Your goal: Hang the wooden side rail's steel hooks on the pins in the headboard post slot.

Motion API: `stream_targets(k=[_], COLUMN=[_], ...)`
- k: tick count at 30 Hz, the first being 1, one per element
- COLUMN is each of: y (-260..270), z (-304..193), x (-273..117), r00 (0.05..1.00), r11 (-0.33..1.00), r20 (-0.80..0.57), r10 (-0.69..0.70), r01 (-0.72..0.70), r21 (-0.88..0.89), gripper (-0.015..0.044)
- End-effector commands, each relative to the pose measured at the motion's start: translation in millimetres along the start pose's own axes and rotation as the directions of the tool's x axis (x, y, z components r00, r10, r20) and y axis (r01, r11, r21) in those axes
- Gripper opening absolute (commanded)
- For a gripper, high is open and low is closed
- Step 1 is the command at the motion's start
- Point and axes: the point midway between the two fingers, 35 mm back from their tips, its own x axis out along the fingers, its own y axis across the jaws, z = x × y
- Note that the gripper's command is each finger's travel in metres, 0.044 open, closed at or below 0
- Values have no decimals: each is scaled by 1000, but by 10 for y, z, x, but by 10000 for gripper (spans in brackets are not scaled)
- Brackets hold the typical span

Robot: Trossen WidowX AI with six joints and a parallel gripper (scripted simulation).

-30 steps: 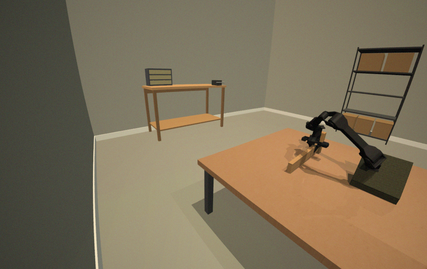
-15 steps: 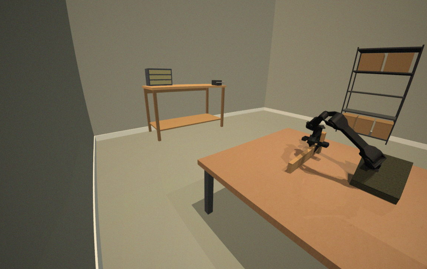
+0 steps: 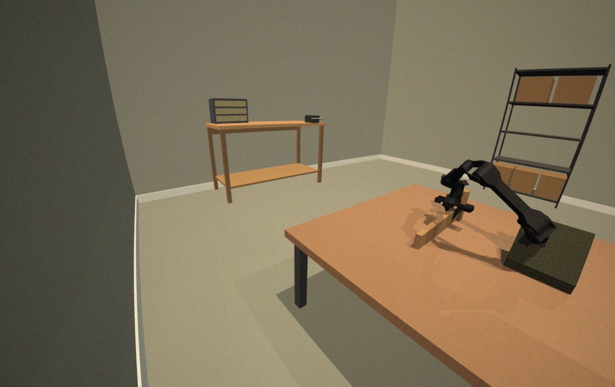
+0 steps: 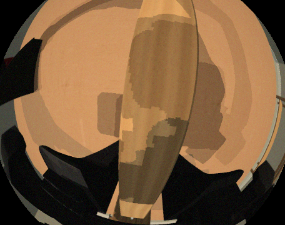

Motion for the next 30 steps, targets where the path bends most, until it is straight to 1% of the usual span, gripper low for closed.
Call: stream_targets(k=[1, 30], y=[-27, -25], z=[-36, -66], x=[-71, -68], r00=[1000, 1000], r11=[1000, 1000], r20=[-7, -7], r10=[-16, -16], r01=[16, 16], r21=[-1, -1], gripper=[0, 0])
